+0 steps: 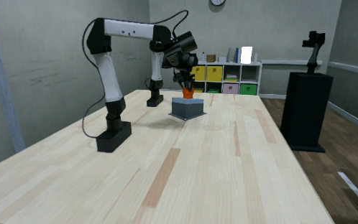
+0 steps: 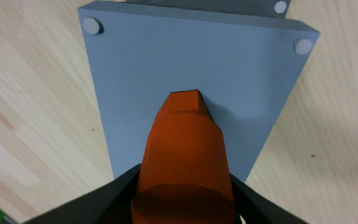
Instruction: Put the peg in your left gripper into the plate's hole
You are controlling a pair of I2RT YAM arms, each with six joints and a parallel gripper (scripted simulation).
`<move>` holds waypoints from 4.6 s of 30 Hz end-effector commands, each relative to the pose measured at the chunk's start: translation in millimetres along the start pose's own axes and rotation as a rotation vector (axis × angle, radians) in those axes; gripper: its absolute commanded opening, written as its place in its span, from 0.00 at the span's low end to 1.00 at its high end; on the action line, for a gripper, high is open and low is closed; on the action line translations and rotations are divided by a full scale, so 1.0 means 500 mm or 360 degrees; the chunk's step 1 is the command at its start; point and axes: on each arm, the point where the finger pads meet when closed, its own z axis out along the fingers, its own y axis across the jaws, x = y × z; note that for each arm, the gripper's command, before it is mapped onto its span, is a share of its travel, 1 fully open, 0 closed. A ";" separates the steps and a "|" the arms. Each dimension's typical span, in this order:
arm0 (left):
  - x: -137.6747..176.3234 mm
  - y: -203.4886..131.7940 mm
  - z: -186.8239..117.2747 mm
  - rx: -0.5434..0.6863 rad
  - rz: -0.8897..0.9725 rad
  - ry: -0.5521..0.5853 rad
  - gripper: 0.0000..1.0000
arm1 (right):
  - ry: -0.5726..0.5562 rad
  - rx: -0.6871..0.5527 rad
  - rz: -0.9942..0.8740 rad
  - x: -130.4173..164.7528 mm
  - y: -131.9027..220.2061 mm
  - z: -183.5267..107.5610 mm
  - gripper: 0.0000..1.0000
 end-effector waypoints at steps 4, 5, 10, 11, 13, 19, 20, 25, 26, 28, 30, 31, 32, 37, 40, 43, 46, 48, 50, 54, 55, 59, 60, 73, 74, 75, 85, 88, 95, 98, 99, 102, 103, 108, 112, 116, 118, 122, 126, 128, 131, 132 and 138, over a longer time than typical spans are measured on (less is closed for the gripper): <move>-0.007 0.012 0.004 -0.0038 -0.0001 0.0007 0.40 | -0.0035 0.0004 -0.0069 -0.031 -0.002 -0.007 1.00; -0.008 0.011 0.007 -0.0033 0.0000 0.0006 0.40 | -0.0035 0.0004 -0.0069 -0.031 -0.002 -0.007 1.00; -0.008 0.011 0.005 -0.0023 0.0009 0.0006 0.40 | -0.0035 0.0004 -0.0069 -0.031 -0.002 -0.007 1.00; -0.005 0.012 -0.004 -0.0019 0.0012 0.0006 0.40 | -0.0035 0.0004 -0.0069 -0.031 -0.002 -0.007 1.00; -0.001 0.013 -0.014 -0.0016 0.0015 0.0006 0.40 | -0.0035 0.0004 -0.0069 -0.031 -0.002 -0.007 1.00; 0.001 0.014 -0.026 -0.0027 0.0008 0.0005 0.40 | -0.0035 0.0004 -0.0069 -0.031 -0.002 -0.007 1.00; 0.001 0.014 -0.026 -0.0027 0.0008 0.0005 0.40 | -0.0035 0.0004 -0.0069 -0.031 -0.002 -0.007 1.00; 0.001 0.020 -0.026 -0.0047 0.0005 0.0004 0.40 | -0.0035 0.0004 -0.0069 -0.031 -0.002 -0.007 1.00; 0.001 0.020 -0.026 -0.0047 0.0005 0.0004 0.40 | -0.0035 0.0004 -0.0069 -0.031 -0.002 -0.007 1.00; 0.002 0.033 -0.043 -0.0129 -0.0003 -0.0014 0.40 | -0.0035 0.0004 -0.0069 -0.031 -0.002 -0.007 1.00; 0.004 0.025 -0.045 -0.0118 -0.0006 -0.0012 0.40 | -0.0035 0.0004 -0.0069 -0.031 -0.002 -0.007 1.00; 0.004 0.025 -0.045 -0.0118 -0.0006 -0.0012 0.40 | -0.0035 0.0004 -0.0069 -0.031 -0.002 -0.007 1.00; 0.006 0.018 -0.042 -0.0099 -0.0010 -0.0004 0.40 | -0.0035 0.0004 -0.0069 -0.031 -0.002 -0.007 1.00; 0.004 0.018 -0.042 -0.0100 -0.0007 -0.0003 0.40 | -0.0035 0.0004 -0.0069 -0.031 -0.002 -0.007 1.00; 0.004 0.018 -0.042 -0.0100 -0.0007 -0.0003 0.40 | -0.0035 0.0004 -0.0069 -0.031 -0.002 -0.007 1.00; 0.004 0.018 -0.042 -0.0100 -0.0007 -0.0003 0.40 | -0.0035 0.0004 -0.0069 -0.031 -0.002 -0.007 1.00; 0.005 0.032 -0.034 -0.0062 -0.0022 -0.0003 0.40 | -0.0035 0.0004 -0.0069 -0.031 -0.002 -0.007 1.00; 0.005 0.032 -0.034 -0.0062 -0.0022 -0.0003 0.40 | -0.0035 0.0004 -0.0069 -0.031 -0.002 -0.007 1.00; 0.008 0.013 -0.032 -0.0030 -0.0008 0.0000 0.40 | -0.0035 0.0004 -0.0069 -0.031 -0.002 -0.007 1.00; 0.008 0.027 -0.030 -0.0048 -0.0009 -0.0002 0.40 | -0.0035 0.0004 -0.0069 -0.031 -0.002 -0.007 1.00; 0.009 0.027 -0.032 -0.0065 -0.0012 -0.0003 0.40 | -0.0035 0.0004 -0.0069 -0.031 -0.002 -0.007 1.00; 0.011 0.024 -0.039 -0.0095 -0.0019 -0.0006 0.40 | -0.0035 0.0004 -0.0069 -0.031 -0.002 -0.007 1.00; 0.011 0.019 -0.037 -0.0088 -0.0019 -0.0005 0.40 | -0.0035 0.0004 -0.0069 -0.031 -0.002 -0.007 1.00; 0.012 0.021 -0.038 -0.0059 -0.0007 -0.0001 0.40 | -0.0035 0.0004 -0.0069 -0.031 -0.002 -0.007 1.00; 0.013 0.020 -0.040 -0.0071 -0.0012 -0.0002 0.40 | -0.0035 0.0004 -0.0069 -0.031 -0.002 -0.007 1.00; 0.013 0.016 -0.037 -0.0065 -0.0014 -0.0002 0.40 | -0.0035 0.0004 -0.0069 -0.031 -0.002 -0.007 1.00; 0.008 0.015 -0.030 -0.0096 -0.0035 -0.0005 0.40 | -0.0035 0.0004 -0.0069 -0.031 -0.002 -0.007 1.00; 0.004 0.016 -0.026 -0.0102 -0.0035 -0.0010 0.40 | -0.0035 0.0004 -0.0069 -0.031 -0.002 -0.007 1.00; 0.004 0.016 -0.015 -0.0051 -0.0009 -0.0015 0.40 | -0.0035 0.0004 -0.0069 -0.031 -0.002 -0.007 1.00; 0.010 0.017 -0.024 -0.0045 -0.0006 -0.0015 0.40 | -0.0035 0.0004 -0.0069 -0.031 -0.002 -0.007 1.00; 0.010 0.017 -0.024 -0.0045 -0.0006 -0.0015 0.40 | -0.0035 0.0004 -0.0069 -0.031 -0.002 -0.007 1.00; 0.012 0.023 -0.027 -0.0070 -0.0014 -0.0005 0.40 | -0.0035 0.0004 -0.0069 -0.031 -0.002 -0.007 1.00; 0.012 0.023 -0.027 -0.0072 -0.0016 -0.0005 0.40 | -0.0035 0.0004 -0.0069 -0.031 -0.002 -0.007 1.00; 0.016 0.023 -0.046 -0.0103 -0.0032 0.0008 0.40 | -0.0035 0.0004 -0.0069 -0.031 -0.002 -0.007 1.00; 0.014 0.036 -0.038 -0.0108 -0.0031 0.0012 0.40 | -0.0035 0.0004 -0.0069 -0.031 -0.002 -0.007 1.00; 0.013 0.016 -0.028 -0.0051 -0.0028 0.0015 0.40 | -0.0035 0.0004 -0.0069 -0.031 -0.002 -0.007 1.00; 0.012 0.014 -0.029 -0.0051 -0.0019 0.0013 0.40 | -0.0035 0.0004 -0.0069 -0.031 -0.002 -0.007 1.00; 0.012 0.021 -0.027 -0.0071 -0.0023 0.0013 0.40 | -0.0035 0.0004 -0.0069 -0.031 -0.002 -0.007 1.00; 0.012 0.021 -0.027 -0.0071 -0.0023 0.0013 0.40 | -0.0035 0.0004 -0.0069 -0.031 -0.002 -0.007 1.00; 0.008 0.027 -0.023 -0.0054 -0.0006 -0.0002 0.40 | -0.0035 0.0004 -0.0069 -0.031 -0.002 -0.007 1.00; 0.008 0.024 -0.026 -0.0076 -0.0020 -0.0001 0.40 | -0.0035 0.0004 -0.0069 -0.031 -0.002 -0.007 1.00; 0.008 0.024 -0.026 -0.0076 -0.0020 -0.0001 0.40 | -0.0035 0.0004 -0.0069 -0.031 -0.002 -0.007 1.00; 0.009 0.019 -0.022 -0.0085 -0.0030 0.0008 0.40 | -0.0035 0.0004 -0.0069 -0.031 -0.002 -0.007 1.00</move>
